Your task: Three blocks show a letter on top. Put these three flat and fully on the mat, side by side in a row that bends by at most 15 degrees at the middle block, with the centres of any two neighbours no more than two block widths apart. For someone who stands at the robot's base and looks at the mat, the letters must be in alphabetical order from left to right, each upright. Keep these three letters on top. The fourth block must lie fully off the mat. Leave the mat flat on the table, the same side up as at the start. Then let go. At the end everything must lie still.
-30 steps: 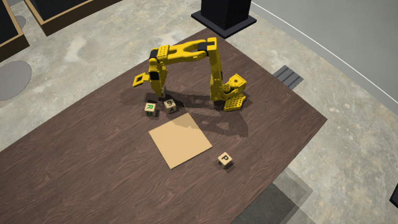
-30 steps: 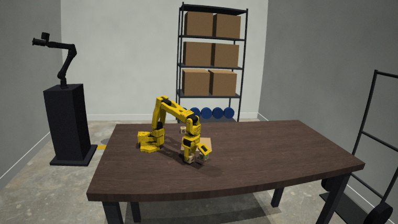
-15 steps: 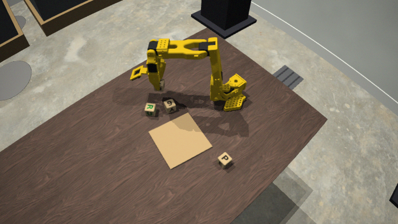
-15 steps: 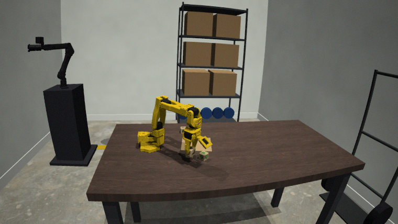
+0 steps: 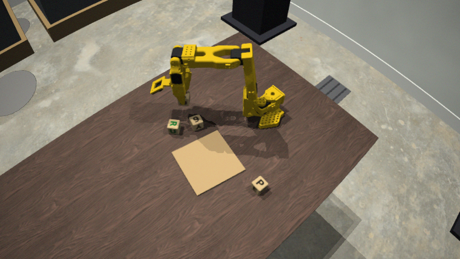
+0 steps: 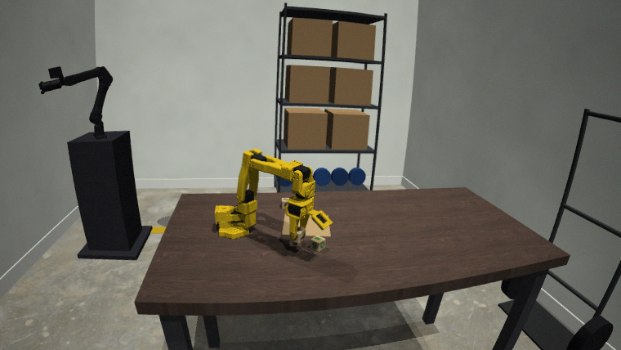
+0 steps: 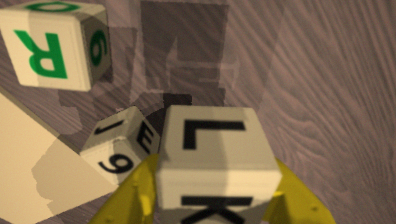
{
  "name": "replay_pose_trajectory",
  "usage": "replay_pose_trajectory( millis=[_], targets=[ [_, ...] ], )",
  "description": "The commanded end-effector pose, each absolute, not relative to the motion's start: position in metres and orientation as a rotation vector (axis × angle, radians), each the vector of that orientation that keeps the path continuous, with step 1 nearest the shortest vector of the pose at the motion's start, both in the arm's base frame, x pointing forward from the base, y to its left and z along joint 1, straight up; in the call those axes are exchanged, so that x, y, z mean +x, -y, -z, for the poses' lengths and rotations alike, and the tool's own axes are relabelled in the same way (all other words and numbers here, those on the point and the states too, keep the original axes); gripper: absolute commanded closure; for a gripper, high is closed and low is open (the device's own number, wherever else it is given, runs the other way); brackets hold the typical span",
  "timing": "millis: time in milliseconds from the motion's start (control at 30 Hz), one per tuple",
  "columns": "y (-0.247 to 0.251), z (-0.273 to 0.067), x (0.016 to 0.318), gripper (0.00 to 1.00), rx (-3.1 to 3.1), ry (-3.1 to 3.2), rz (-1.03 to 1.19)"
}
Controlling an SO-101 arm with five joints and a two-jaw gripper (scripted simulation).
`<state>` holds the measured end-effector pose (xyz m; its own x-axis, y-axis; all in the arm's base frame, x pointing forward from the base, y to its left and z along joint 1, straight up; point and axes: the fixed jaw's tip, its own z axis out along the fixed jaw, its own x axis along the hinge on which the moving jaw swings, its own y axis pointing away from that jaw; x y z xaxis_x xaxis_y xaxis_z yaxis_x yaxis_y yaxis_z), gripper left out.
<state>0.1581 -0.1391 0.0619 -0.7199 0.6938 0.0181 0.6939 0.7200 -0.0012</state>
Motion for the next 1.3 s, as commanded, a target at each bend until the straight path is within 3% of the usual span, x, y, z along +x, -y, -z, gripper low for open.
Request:
replay_pose_trajectory(
  millis=[0, 233, 667, 1267],
  targets=[
    [0.139, -0.085, 0.172, 1.0, -1.074, 3.062, -0.067],
    [0.122, -0.084, 0.182, 1.0, -0.754, 3.155, -0.069],
    [0.043, -0.082, 0.208, 1.0, 0.536, 3.171, -0.056],
    [-0.044, -0.079, 0.201, 1.0, 1.989, 2.529, -0.066]
  ],
)
